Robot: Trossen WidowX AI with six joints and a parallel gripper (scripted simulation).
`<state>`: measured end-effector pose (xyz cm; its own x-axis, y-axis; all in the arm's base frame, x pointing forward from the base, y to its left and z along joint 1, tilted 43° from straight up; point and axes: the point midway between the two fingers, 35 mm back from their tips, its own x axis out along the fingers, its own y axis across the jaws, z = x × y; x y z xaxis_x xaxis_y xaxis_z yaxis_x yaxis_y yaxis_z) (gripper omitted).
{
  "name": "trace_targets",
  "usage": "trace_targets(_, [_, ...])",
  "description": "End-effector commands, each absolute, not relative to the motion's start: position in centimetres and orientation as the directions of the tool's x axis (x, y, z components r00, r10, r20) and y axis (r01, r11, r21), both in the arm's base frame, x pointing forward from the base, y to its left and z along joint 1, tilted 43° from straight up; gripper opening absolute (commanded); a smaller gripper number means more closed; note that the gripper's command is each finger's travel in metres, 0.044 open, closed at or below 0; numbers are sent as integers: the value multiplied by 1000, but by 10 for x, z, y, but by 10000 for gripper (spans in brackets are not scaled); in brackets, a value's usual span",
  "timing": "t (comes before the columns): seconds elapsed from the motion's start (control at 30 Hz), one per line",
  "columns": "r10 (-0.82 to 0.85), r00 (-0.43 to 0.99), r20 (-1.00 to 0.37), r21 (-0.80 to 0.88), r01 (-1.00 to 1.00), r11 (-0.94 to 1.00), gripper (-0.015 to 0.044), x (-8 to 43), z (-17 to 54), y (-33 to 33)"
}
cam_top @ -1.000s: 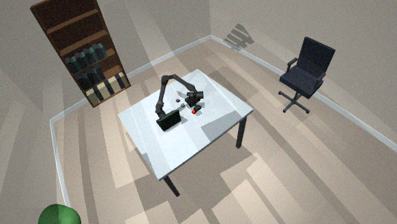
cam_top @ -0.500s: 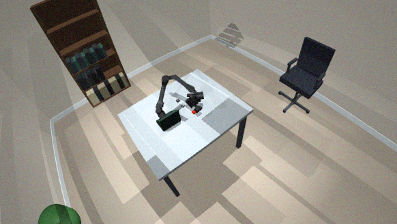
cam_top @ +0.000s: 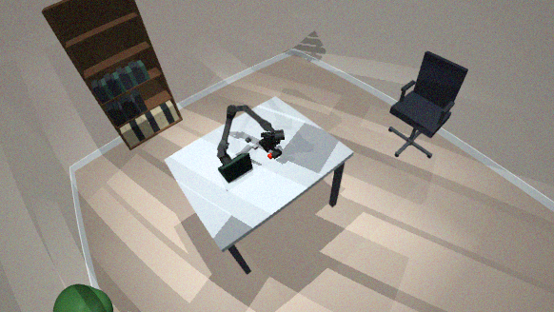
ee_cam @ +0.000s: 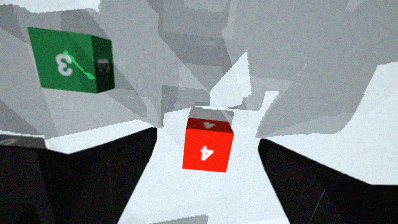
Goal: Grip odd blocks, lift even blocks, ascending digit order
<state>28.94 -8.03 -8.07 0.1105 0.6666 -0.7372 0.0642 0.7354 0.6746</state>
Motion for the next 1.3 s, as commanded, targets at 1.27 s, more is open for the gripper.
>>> trace_targets(1.27, [669, 112, -735, 677, 69, 732, 120, 289, -77, -83])
